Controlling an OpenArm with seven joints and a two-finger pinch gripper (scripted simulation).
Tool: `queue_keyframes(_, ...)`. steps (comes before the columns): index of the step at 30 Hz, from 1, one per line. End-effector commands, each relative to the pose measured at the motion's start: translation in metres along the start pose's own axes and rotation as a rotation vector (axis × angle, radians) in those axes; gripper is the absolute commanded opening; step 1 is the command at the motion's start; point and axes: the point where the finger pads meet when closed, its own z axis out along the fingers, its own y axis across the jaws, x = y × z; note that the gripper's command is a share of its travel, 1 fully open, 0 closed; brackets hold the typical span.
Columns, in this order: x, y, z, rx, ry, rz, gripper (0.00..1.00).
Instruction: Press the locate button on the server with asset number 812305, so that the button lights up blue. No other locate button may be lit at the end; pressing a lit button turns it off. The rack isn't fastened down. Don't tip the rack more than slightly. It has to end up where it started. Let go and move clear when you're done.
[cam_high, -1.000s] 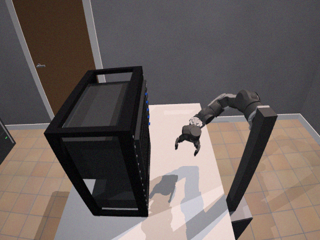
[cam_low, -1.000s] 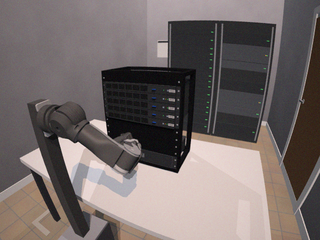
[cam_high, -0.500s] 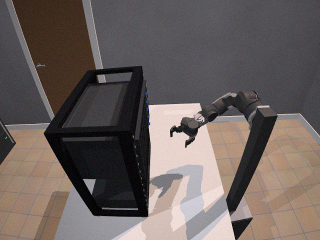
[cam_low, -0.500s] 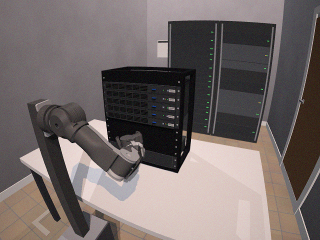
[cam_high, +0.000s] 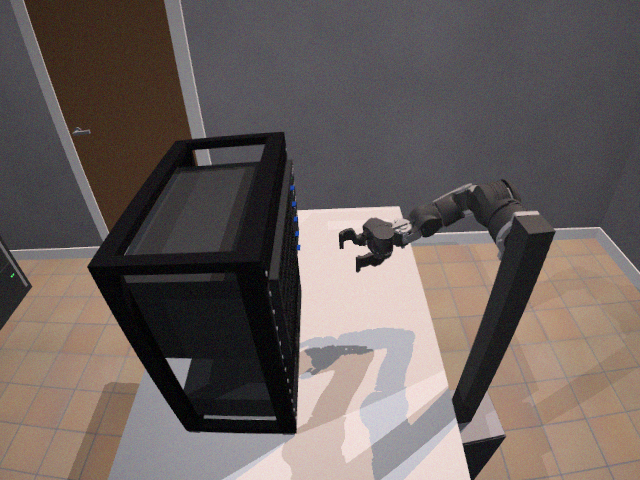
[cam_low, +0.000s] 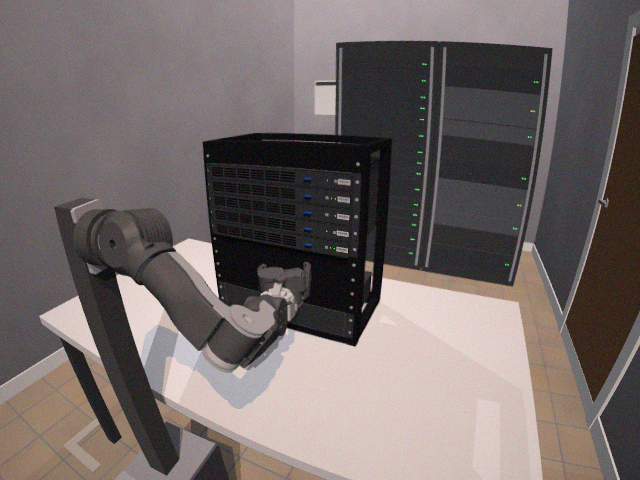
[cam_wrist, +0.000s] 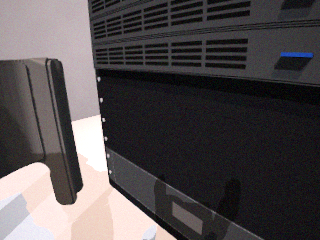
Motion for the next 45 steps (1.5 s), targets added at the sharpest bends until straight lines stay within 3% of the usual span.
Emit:
queue_keyframes(1, 0.005, 0.011, -0.002, -0.053, 0.013, 0.008, 0.6)
queue_keyframes(13, 0.013, 0.061, -0.028, -0.293, 0.031, 0.054, 0.6)
queue_keyframes(22, 0.016, 0.077, -0.039, -0.374, 0.037, 0.067, 0.6)
queue_keyframes(29, 0.017, 0.084, -0.043, -0.406, 0.04, 0.072, 0.6)
queue_keyframes(45, 0.018, 0.084, -0.043, -0.406, 0.041, 0.073, 0.6)
